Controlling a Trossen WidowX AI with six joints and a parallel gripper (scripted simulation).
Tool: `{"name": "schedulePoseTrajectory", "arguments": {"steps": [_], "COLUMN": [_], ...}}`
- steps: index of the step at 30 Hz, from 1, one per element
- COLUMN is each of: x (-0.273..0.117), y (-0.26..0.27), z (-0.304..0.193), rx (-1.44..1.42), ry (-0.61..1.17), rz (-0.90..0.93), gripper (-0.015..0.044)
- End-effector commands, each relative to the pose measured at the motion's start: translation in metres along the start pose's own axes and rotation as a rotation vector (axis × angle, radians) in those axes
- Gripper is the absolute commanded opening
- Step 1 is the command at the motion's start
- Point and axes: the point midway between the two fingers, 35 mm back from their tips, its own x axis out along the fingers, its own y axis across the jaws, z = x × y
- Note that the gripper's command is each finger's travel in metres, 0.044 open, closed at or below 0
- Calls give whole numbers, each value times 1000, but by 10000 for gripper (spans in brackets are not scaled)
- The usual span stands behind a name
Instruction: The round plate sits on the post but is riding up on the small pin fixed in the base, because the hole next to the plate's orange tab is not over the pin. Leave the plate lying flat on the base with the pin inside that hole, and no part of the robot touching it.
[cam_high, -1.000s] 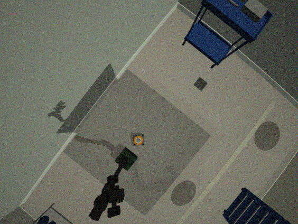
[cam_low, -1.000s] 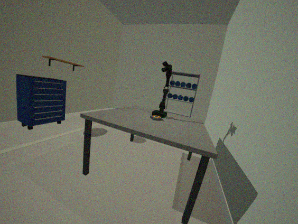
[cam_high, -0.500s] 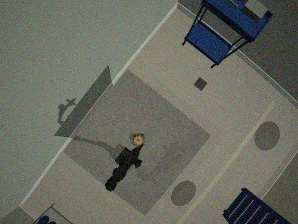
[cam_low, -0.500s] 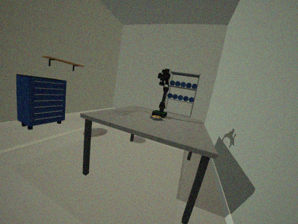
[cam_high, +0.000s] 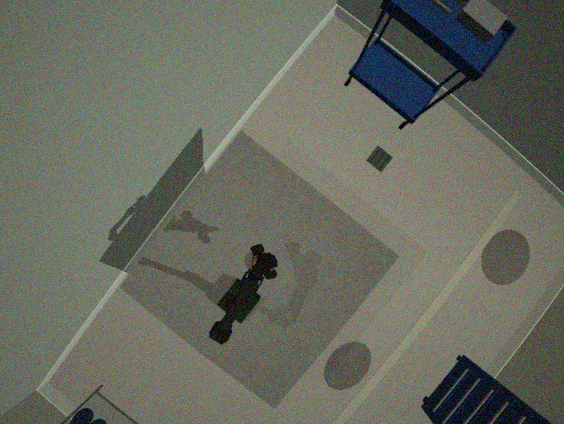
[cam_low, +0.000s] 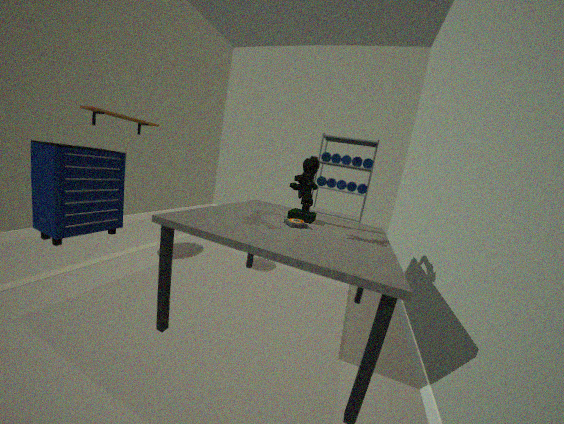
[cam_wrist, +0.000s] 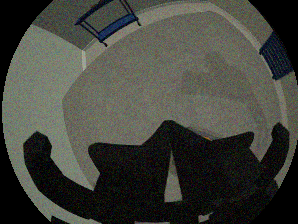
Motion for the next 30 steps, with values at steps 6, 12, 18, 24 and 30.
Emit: {"name": "schedulePoseTrajectory", "arguments": {"steps": [6,12,18,24,30], "x": [68,69,94,109,107], "y": [-47,-47,-52,-55,-53], "z": [-101,-103,-115,-126,-131], "rx": [-488,-489,-489,-489,-489], "ry": [463,465,465,465,466], "rz": [-97,-97,-97,-97,-96], "gripper": [0,0,0,0,0]}}
